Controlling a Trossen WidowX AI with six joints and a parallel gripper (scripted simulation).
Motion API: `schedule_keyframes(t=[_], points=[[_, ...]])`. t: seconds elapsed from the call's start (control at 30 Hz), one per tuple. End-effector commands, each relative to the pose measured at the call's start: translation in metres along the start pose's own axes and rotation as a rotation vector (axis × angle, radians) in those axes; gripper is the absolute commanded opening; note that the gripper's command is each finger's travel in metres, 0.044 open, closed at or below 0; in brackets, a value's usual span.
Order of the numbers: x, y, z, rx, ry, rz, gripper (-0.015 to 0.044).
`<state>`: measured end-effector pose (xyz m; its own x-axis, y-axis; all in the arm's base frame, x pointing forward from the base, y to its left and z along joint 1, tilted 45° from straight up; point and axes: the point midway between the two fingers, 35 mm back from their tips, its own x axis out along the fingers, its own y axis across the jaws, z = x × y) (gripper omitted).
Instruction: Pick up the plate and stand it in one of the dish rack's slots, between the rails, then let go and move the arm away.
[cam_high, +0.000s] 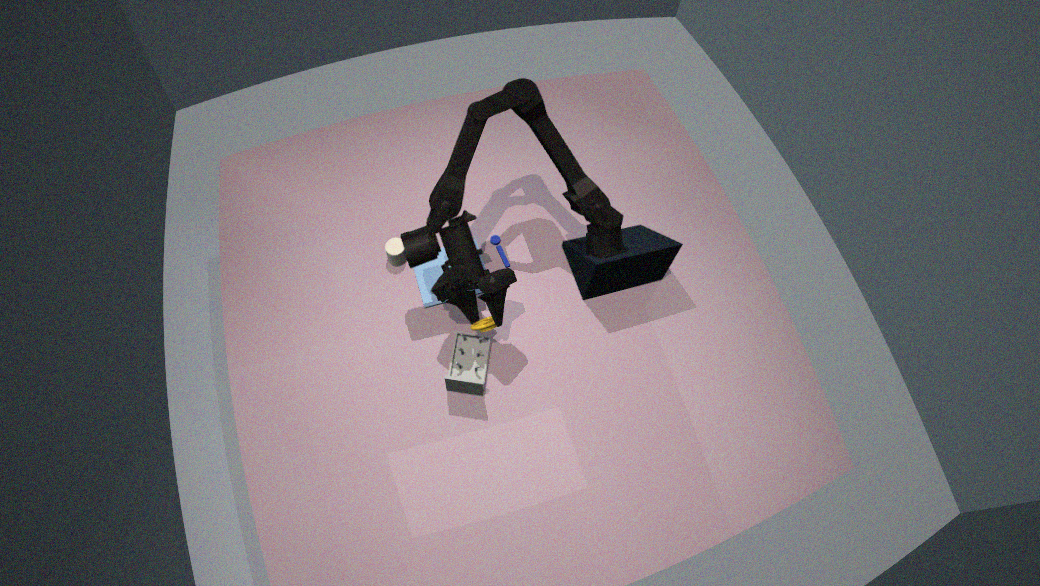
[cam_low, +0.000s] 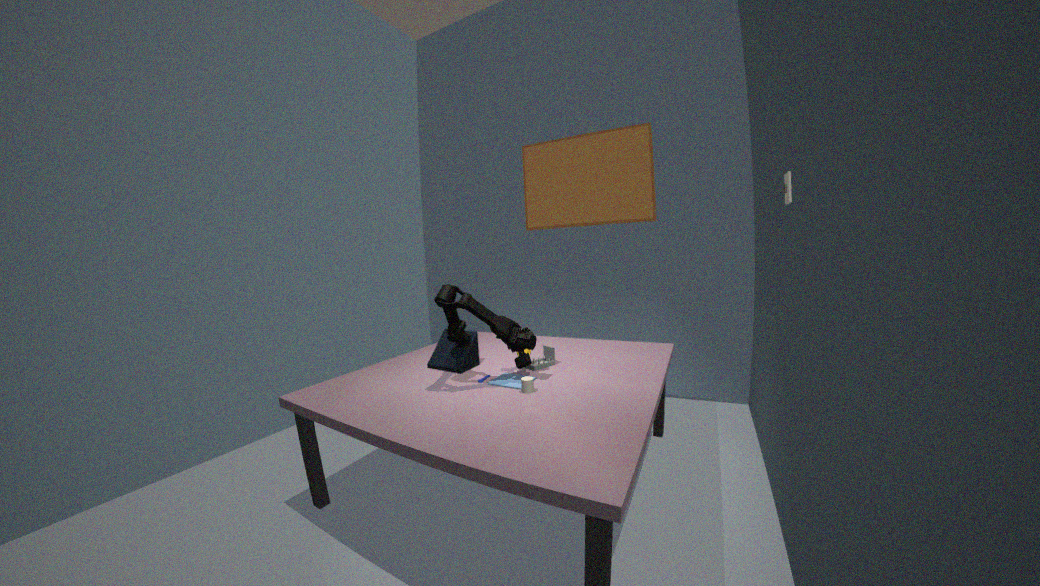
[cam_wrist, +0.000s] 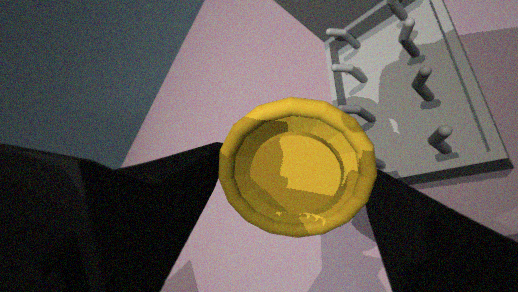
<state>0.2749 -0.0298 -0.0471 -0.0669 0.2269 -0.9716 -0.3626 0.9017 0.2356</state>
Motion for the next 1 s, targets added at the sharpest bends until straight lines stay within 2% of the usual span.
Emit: schedule_keyframes(t=[0.0, 0.5, 0.97], points=[[0.001, -0.003, -0.002, -0.078, -0.063, 0.03, 0.0], [-0.002, -0.015, -0.008, -0.396, -0.327, 0.043, 0.0], [-0.012, -0.026, -0.017, -0.7, -0.574, -0.078, 0.0]])
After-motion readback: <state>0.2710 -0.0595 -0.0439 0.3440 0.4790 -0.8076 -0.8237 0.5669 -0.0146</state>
